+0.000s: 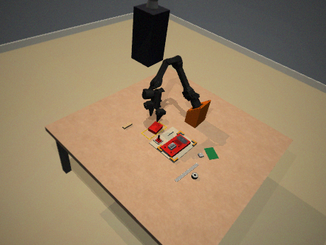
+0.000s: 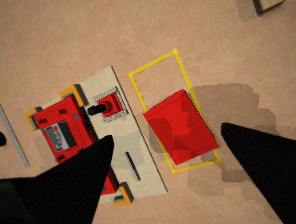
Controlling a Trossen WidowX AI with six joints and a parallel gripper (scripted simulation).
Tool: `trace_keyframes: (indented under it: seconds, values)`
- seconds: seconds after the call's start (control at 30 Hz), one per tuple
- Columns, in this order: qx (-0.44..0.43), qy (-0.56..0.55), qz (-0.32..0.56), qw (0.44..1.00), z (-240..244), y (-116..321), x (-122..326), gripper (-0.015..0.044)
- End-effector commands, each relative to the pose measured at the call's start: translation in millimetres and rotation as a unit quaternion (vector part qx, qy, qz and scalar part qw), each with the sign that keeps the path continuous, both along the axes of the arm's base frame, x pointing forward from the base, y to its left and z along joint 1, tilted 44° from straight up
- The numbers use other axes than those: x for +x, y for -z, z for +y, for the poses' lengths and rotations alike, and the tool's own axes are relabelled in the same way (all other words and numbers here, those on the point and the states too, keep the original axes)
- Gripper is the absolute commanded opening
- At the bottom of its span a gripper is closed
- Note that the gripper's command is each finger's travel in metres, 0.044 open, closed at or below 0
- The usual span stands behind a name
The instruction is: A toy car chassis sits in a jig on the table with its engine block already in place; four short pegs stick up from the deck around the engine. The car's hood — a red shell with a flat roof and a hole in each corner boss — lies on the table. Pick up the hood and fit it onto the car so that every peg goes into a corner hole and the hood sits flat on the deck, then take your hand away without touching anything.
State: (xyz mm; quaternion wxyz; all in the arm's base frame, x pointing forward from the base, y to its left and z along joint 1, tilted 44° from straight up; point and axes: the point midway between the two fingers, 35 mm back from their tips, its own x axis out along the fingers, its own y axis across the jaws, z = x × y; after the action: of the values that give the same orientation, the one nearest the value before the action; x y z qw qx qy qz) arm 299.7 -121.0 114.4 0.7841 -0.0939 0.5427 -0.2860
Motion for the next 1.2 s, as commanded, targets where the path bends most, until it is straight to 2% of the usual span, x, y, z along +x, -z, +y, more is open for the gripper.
trace_keyframes:
  seconds: [0.0,0.07,0.13,1.17]
  values:
    - [-0.07,-0.062,0.143,0.985,-9,22,-15,0.044]
    - [-0.102,-0.095,0.214,0.967,-14,29,-21,0.044]
    - [-0.113,-0.107,0.238,0.959,-15,32,-23,0.044]
    - [-0.112,-0.107,0.238,0.959,-21,42,-18,0.044]
